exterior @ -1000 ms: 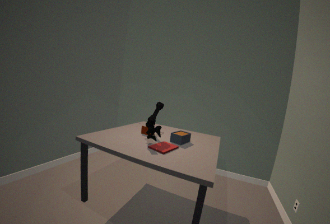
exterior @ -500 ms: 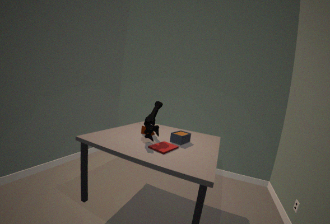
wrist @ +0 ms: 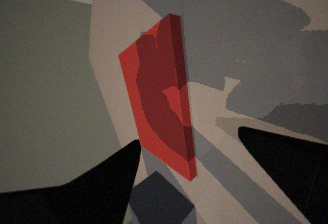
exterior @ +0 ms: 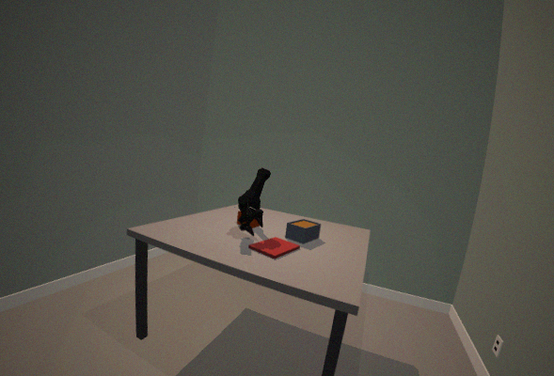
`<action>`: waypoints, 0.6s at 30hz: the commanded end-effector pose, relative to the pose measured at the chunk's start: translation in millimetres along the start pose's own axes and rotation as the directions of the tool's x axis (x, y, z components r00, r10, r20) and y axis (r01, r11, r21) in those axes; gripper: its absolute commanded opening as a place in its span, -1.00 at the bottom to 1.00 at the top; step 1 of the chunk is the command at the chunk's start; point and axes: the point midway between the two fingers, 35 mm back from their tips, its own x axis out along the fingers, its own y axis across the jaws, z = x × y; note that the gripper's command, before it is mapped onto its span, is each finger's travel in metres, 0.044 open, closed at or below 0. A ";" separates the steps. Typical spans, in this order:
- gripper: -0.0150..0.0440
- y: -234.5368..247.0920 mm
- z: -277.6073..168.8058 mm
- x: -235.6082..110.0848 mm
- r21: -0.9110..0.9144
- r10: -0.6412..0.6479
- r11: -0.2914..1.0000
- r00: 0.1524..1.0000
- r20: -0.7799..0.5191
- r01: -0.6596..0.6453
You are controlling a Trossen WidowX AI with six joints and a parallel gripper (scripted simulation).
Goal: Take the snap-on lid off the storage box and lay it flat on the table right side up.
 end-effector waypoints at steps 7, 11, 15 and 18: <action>1.00 1.7 0.2 -10.9 -0.005 0.006 1.000 1.000 -0.002 -0.006; 1.00 5.6 0.4 -18.0 -0.005 0.005 1.000 1.000 -0.002 -0.005; 1.00 9.5 0.5 -25.0 -0.005 0.005 1.000 1.000 -0.002 -0.005; 1.00 12.4 0.6 -30.3 -0.005 0.005 1.000 1.000 -0.002 -0.005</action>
